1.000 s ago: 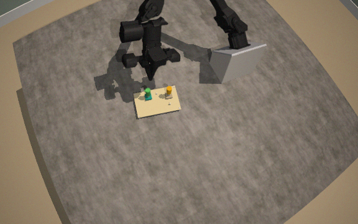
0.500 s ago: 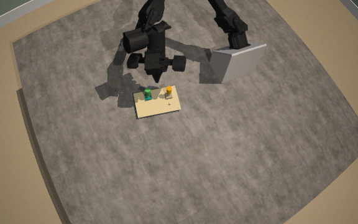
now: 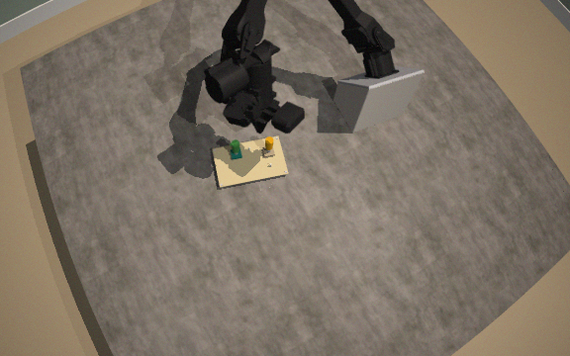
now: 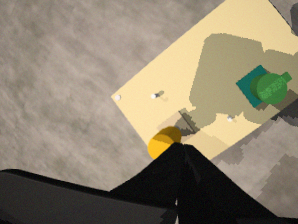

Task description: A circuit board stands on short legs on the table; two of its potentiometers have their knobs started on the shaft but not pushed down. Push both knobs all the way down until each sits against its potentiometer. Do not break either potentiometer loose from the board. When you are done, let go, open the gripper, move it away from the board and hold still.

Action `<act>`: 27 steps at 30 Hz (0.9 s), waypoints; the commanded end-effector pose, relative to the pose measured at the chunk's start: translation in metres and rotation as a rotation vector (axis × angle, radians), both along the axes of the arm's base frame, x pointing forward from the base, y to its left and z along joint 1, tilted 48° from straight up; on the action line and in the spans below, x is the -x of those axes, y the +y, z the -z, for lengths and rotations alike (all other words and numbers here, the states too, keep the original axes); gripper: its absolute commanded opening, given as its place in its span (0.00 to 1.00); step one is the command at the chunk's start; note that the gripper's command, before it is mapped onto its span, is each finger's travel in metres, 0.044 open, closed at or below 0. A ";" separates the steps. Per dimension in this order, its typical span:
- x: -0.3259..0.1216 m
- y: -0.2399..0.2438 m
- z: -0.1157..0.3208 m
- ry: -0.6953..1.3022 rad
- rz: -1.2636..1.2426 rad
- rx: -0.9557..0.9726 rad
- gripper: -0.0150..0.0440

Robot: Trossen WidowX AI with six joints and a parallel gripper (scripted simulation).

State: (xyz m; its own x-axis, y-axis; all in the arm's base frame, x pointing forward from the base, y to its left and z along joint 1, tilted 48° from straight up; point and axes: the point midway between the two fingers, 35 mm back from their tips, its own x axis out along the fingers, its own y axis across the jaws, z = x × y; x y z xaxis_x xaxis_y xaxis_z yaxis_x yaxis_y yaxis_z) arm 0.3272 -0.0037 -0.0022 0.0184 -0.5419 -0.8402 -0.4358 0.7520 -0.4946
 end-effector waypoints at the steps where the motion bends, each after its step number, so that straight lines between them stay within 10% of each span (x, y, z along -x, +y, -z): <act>1: 0.002 0.003 0.003 -0.049 0.101 0.032 0.25; 27: 0.017 0.017 0.008 -0.499 0.687 0.248 0.25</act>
